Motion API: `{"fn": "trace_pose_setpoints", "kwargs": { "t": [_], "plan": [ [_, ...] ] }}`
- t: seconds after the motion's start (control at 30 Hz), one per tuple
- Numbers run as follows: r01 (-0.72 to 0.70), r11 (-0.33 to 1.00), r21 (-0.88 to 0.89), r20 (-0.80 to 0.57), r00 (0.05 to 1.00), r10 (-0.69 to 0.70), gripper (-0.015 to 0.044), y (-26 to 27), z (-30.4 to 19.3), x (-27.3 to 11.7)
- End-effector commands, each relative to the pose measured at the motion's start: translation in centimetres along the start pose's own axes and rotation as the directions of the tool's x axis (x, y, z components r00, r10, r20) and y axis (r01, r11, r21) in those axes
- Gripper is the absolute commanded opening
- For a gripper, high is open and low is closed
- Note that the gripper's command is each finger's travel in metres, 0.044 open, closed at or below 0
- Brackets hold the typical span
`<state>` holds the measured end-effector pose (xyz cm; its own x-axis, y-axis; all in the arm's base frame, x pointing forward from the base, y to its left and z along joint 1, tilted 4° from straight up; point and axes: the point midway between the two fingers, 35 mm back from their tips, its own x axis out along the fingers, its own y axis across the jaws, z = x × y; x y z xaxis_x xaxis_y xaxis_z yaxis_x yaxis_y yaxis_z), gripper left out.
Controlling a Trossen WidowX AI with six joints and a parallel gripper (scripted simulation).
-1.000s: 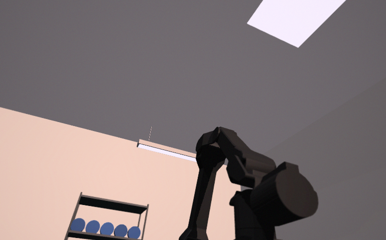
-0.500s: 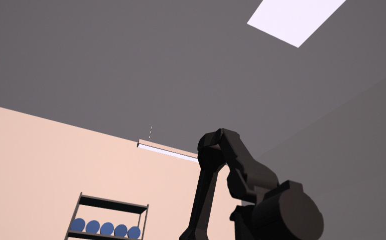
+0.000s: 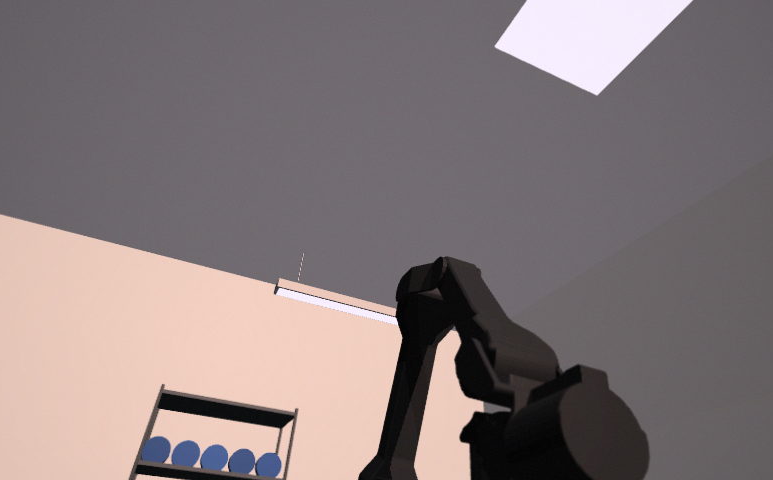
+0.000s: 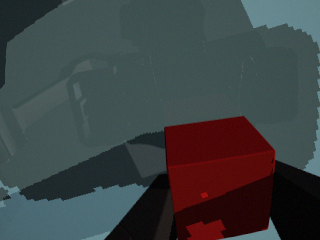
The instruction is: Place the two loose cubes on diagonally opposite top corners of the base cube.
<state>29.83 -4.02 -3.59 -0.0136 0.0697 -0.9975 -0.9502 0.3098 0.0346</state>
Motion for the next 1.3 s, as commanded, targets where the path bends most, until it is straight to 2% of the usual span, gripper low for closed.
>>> {"fn": "trace_pose_setpoints", "kwargs": {
  "t": [0.0,1.03,1.27],
  "plan": [
    [0.008,1.0,0.002,-0.003,1.0,-0.008,0.0105,-0.4,0.0,-1.2],
    [0.009,1.0,0.002,-0.004,1.0,-0.009,0.0105,-0.1,0.0,-10.5],
    [0.009,0.987,0.159,-0.003,1.0,-0.009,0.0105,0.2,1.0,-10.4]
  ]
}}
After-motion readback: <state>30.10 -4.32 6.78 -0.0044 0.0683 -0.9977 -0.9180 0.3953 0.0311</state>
